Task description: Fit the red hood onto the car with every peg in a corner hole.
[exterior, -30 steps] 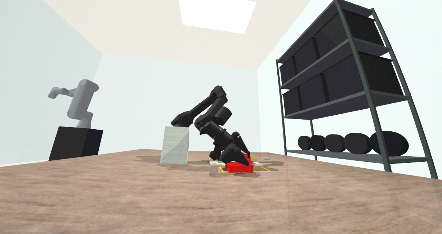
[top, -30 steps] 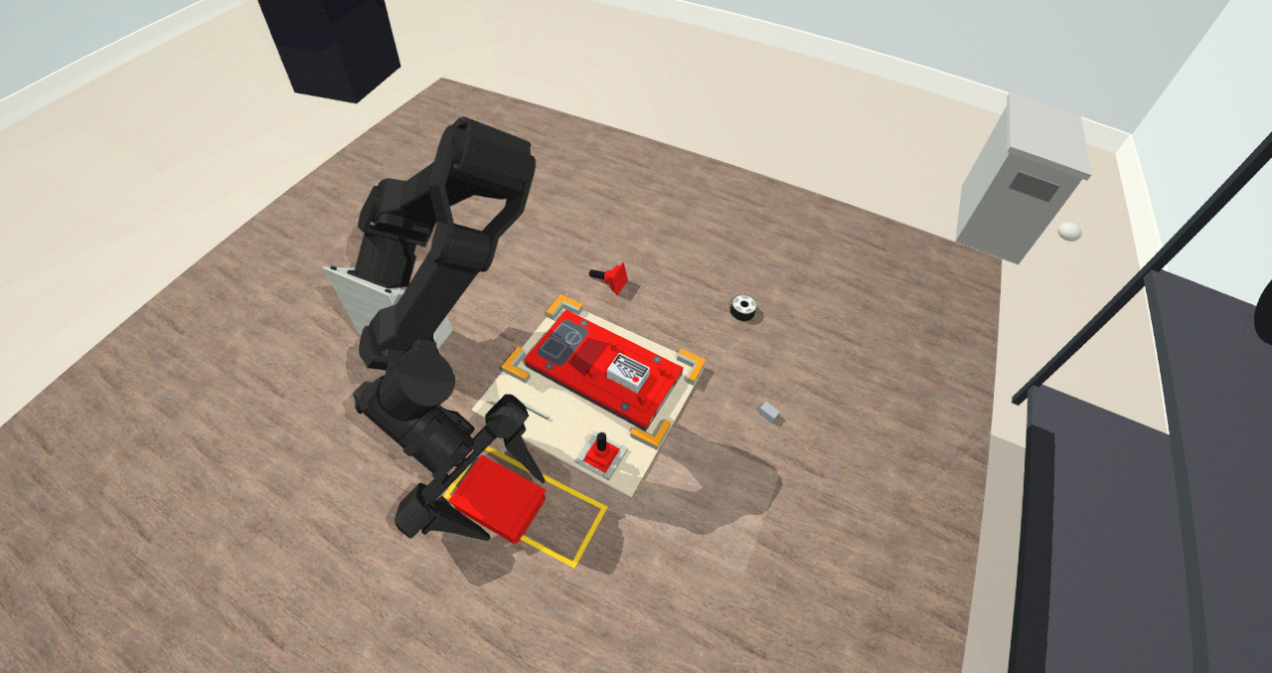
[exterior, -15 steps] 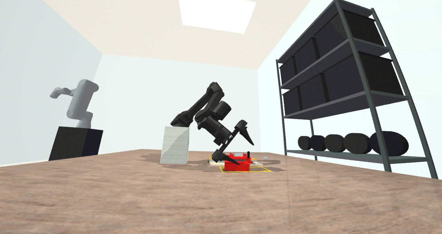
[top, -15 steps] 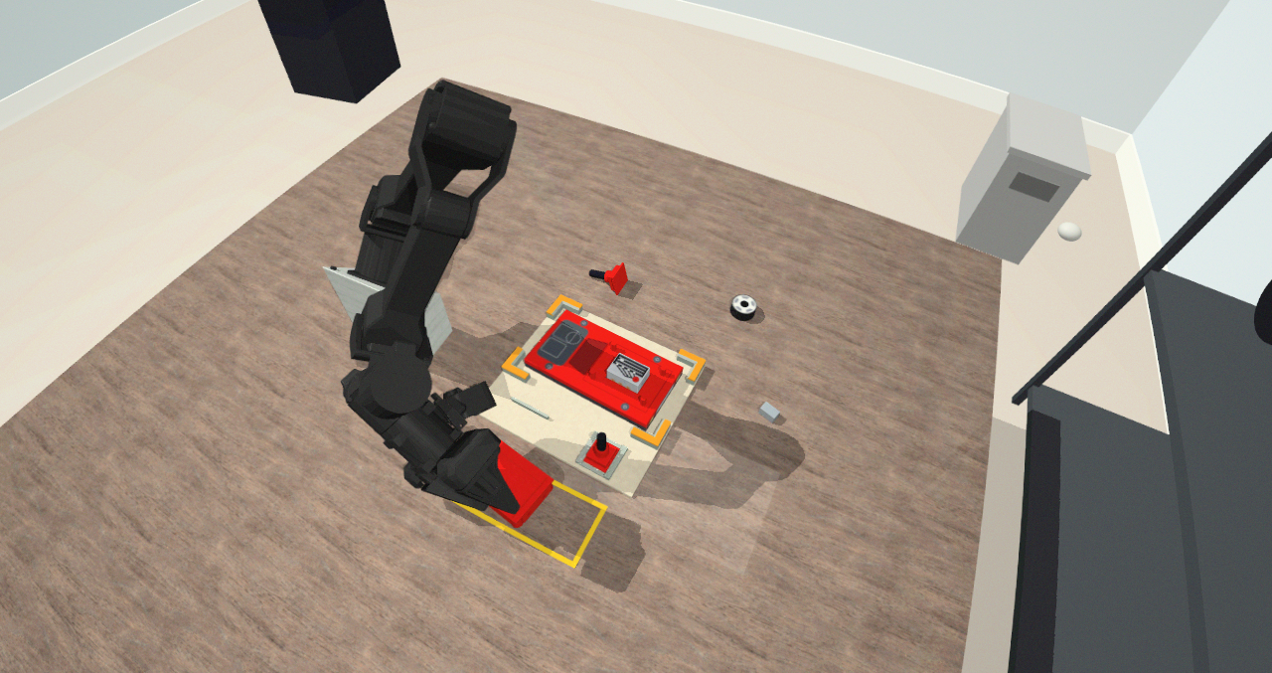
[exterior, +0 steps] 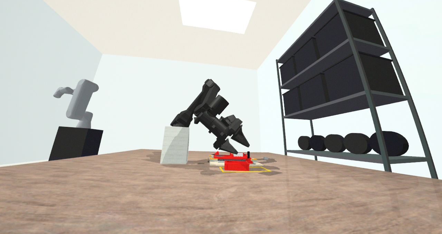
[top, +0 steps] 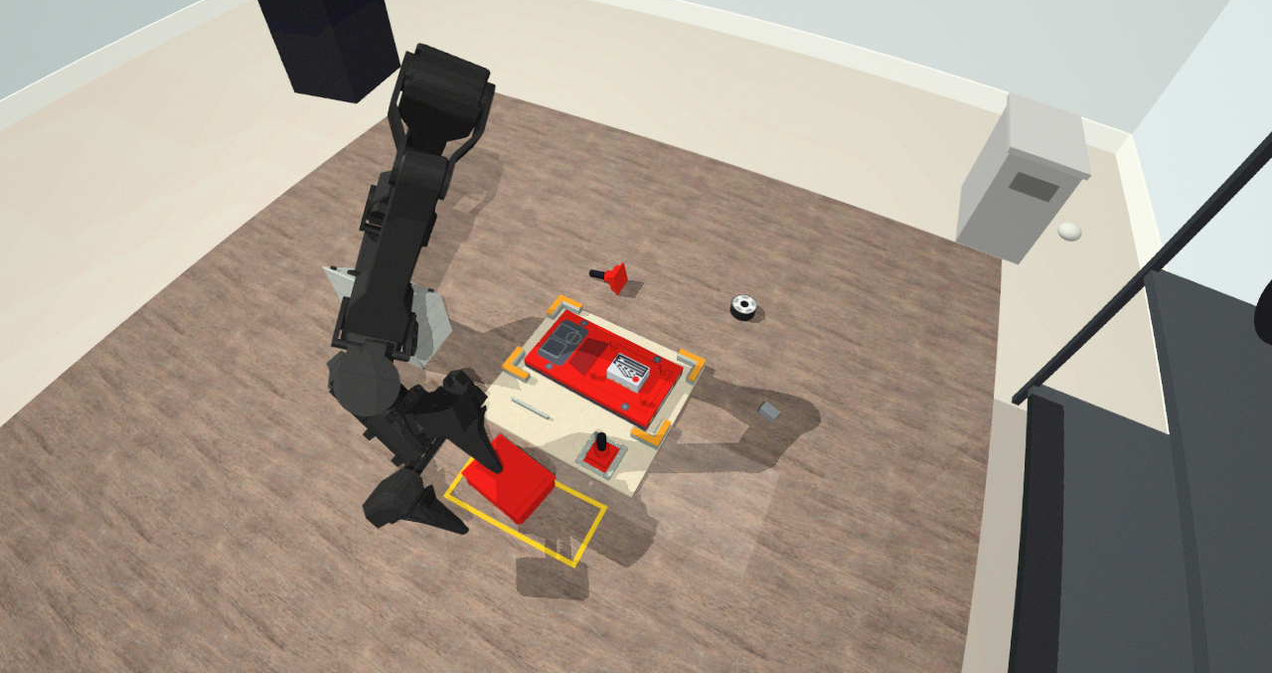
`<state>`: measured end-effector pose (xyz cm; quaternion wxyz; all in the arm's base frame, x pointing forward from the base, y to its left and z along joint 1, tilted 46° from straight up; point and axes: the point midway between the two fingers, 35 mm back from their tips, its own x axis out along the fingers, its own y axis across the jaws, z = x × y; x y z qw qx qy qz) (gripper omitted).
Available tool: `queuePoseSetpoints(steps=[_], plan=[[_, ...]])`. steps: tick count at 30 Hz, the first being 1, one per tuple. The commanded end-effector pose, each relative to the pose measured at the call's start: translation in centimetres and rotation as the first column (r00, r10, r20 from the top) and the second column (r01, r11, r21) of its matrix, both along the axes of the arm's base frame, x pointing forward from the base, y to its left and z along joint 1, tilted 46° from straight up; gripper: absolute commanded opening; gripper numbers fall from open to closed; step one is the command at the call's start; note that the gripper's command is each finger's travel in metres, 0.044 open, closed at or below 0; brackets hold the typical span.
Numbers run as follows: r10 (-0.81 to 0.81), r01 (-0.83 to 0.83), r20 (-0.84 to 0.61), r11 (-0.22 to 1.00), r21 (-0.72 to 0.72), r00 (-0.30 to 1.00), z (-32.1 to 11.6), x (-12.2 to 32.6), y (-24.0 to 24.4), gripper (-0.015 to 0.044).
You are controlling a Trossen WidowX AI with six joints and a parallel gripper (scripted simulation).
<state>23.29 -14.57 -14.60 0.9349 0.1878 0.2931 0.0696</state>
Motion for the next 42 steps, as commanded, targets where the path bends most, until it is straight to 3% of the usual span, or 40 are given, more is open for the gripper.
queuePoseSetpoints(steps=[1,6,10,15,20,21,32,38,40,42], plan=[[-0.343,0.529,-0.402,0.546,0.649,0.849,2.0,-1.7,-1.1,0.044],[-0.34,0.665,-0.585,0.211,0.716,0.737,2.8,-2.4,-1.3,0.044],[-0.281,0.726,-0.713,-0.074,0.684,0.643,3.3,-3.0,-1.5,0.044],[-0.148,0.734,-0.832,-0.406,0.544,0.535,4.1,-3.6,-1.6,0.044],[0.03,0.673,-0.892,-0.669,0.317,0.45,4.7,-4.1,-1.7,0.044],[-0.323,0.703,-0.644,0.106,0.703,0.693,2.4,-2.7,-1.2,0.044],[-0.323,0.703,-0.644,0.106,0.703,0.693,2.4,-2.7,-1.2,0.044],[-0.323,0.703,-0.644,0.106,0.703,0.693,2.4,-2.7,-1.2,0.0282],[-0.308,0.707,-0.647,0.151,0.691,0.698,2.1,-2.4,-1.2,0.0335],[-0.258,0.703,-0.654,0.28,0.654,0.712,1.4,-1.6,-1.2,0.0387]])
